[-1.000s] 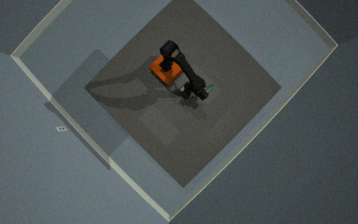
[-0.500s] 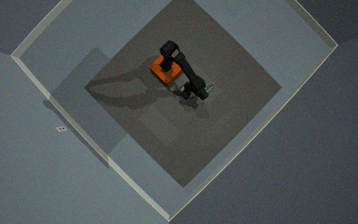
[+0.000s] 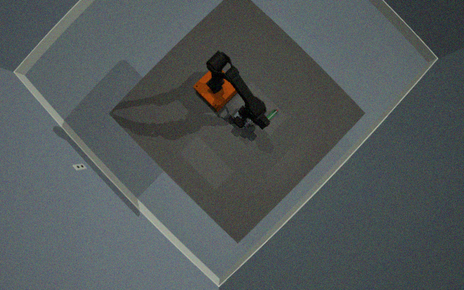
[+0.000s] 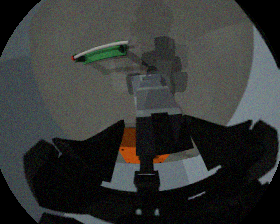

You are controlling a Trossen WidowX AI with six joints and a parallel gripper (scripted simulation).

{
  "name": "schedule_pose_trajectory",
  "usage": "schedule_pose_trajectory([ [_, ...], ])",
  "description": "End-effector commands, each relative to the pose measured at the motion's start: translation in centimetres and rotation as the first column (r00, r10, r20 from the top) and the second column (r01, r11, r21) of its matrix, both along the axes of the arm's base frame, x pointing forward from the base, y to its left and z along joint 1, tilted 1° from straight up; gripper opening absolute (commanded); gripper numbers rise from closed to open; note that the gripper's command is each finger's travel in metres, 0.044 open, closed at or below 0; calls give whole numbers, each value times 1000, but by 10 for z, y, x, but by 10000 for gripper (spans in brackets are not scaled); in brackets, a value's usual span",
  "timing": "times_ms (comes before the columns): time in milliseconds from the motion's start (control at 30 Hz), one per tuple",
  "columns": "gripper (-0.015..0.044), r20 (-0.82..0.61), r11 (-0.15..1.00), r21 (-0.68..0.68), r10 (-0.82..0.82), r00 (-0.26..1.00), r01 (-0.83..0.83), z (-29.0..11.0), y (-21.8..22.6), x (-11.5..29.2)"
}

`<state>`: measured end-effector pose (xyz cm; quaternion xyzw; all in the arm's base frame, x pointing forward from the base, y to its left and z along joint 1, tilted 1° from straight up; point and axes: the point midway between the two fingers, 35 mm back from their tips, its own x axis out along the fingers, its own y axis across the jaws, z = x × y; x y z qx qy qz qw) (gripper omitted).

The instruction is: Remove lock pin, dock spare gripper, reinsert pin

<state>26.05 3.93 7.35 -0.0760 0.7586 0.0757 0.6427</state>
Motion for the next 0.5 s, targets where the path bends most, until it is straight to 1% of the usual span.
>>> schedule_pose_trajectory([
  [0,440,3,1000,0,0,1000,0,9,-1,-3],
  [467,440,-27,1000,-4,-3,1000,3,33,-4,-18],
])
